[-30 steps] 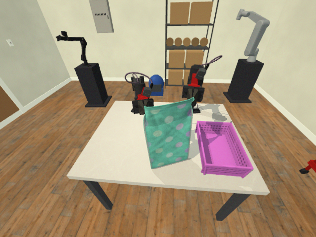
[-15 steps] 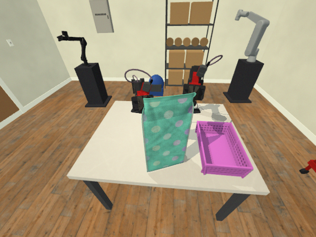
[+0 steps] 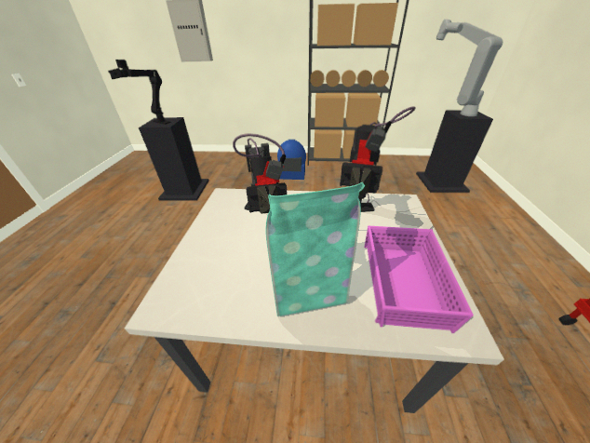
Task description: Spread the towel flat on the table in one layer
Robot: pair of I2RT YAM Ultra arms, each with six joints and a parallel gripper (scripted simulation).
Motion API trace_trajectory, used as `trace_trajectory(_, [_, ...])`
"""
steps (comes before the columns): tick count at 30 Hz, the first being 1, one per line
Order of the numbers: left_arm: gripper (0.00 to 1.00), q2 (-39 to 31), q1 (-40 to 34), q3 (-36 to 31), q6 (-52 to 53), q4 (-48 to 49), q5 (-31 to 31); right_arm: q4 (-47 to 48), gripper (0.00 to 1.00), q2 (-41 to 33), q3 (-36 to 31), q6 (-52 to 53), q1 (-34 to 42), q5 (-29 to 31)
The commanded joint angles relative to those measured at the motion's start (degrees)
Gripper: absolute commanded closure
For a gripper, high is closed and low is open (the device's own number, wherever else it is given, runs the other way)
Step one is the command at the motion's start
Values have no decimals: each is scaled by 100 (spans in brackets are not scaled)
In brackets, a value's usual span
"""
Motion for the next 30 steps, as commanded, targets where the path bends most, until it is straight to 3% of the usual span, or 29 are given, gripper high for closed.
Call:
trace_trajectory(1, [100,-198,40,-34,5,-237,-48,-156,100,-214,-149,30,24,71])
trace_trajectory(8, [100,-243,39,-256,5,4,-48,-234,100,-268,-249,30,24,71])
trace_trajectory(30, [100,-280,38,-80,4,36,-49,-198,100,-267,-122,32,22,70])
